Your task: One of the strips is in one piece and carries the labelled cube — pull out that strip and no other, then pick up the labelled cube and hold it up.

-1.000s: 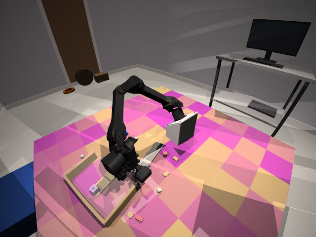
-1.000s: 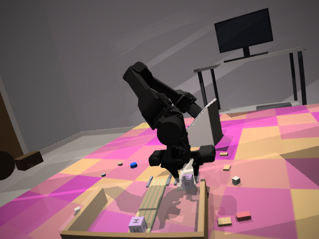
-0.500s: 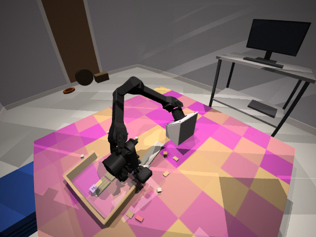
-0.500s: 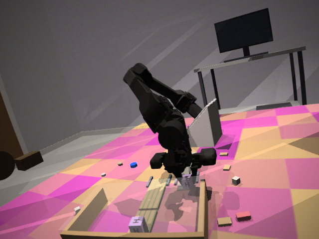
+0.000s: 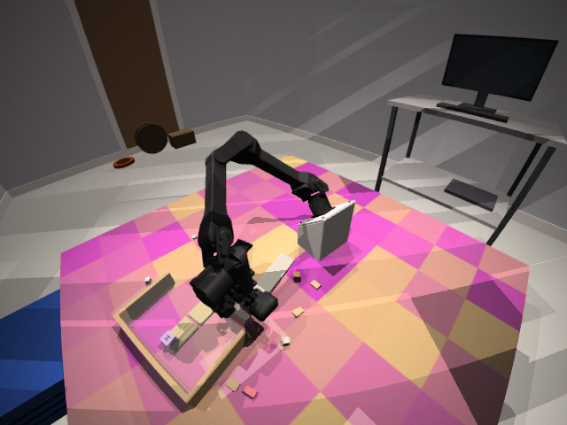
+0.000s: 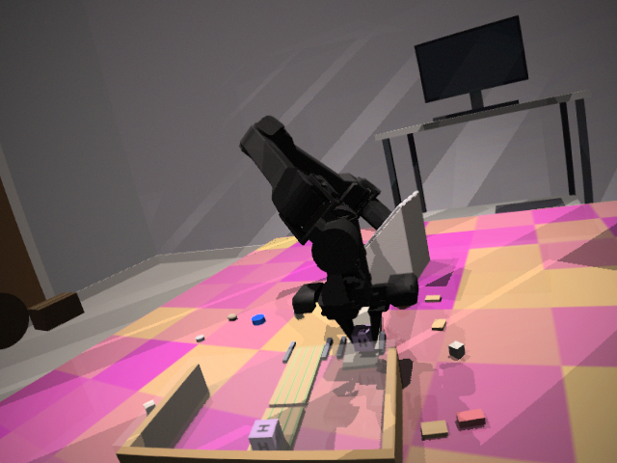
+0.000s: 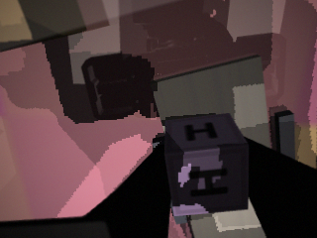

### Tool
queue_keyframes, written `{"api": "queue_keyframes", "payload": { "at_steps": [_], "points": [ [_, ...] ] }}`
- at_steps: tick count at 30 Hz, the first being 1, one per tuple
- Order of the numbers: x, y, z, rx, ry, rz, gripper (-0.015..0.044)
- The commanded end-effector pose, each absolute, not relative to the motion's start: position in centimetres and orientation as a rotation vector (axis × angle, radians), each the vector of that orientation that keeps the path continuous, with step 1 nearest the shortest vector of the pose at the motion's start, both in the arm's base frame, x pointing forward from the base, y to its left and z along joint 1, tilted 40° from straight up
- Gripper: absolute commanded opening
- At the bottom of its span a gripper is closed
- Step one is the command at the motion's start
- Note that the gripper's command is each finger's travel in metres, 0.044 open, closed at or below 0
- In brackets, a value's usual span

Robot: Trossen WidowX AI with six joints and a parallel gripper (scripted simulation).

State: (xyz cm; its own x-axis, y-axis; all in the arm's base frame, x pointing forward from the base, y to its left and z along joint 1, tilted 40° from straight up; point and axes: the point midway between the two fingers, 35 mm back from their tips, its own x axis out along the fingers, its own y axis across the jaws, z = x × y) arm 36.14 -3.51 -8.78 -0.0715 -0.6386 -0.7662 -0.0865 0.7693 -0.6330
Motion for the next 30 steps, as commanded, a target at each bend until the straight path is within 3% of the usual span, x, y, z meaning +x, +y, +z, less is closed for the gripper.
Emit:
{"api": "queue_keyframes", "payload": {
  "at_steps": [1,18,30],
  "points": [
    [34.7,-2.7,-7.7,-0.592,1.599,-0.500,0.0000],
    [30.0,-1.7,-5.9,-0.597,1.604,-0.499,0.0000],
    [30.2,0.6,-3.2,-0.596,1.605,-0.498,0.0000]
  ]
}}
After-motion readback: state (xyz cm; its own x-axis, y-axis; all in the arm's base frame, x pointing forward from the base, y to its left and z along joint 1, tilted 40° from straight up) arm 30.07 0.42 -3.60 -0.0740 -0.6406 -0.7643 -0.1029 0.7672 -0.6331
